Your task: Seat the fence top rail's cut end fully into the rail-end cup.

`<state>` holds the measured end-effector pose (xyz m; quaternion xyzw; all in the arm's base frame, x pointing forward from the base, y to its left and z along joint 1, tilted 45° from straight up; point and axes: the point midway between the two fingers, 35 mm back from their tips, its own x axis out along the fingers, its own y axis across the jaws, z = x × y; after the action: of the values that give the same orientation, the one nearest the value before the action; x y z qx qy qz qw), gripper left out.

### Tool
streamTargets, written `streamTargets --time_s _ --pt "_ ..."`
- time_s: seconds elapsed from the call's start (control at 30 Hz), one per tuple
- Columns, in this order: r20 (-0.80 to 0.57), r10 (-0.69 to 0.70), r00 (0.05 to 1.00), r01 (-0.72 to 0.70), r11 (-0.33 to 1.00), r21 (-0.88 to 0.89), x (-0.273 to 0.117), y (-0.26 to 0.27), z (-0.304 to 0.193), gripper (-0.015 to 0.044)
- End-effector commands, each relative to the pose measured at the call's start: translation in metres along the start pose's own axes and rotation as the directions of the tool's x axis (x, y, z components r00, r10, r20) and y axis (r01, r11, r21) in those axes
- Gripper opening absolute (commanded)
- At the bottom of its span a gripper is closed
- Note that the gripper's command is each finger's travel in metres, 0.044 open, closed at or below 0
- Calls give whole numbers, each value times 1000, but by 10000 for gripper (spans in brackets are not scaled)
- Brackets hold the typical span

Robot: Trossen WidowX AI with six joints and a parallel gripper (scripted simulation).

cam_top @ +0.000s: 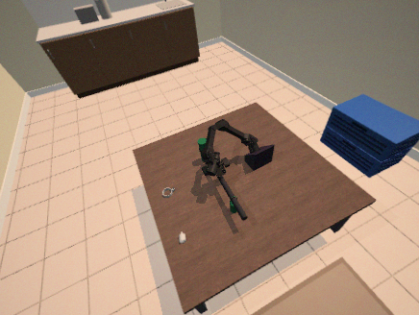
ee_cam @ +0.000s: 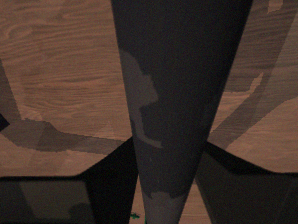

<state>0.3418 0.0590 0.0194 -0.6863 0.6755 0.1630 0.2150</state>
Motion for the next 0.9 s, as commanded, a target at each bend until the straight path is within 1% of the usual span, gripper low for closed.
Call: streamTargets --time_s 0.0,0.87 --pt "-7 -5 1000 5 1000 1 -3 0 -2 0" --pt "-20 -6 1000 6 1000 0 -7 -1 -3 0"
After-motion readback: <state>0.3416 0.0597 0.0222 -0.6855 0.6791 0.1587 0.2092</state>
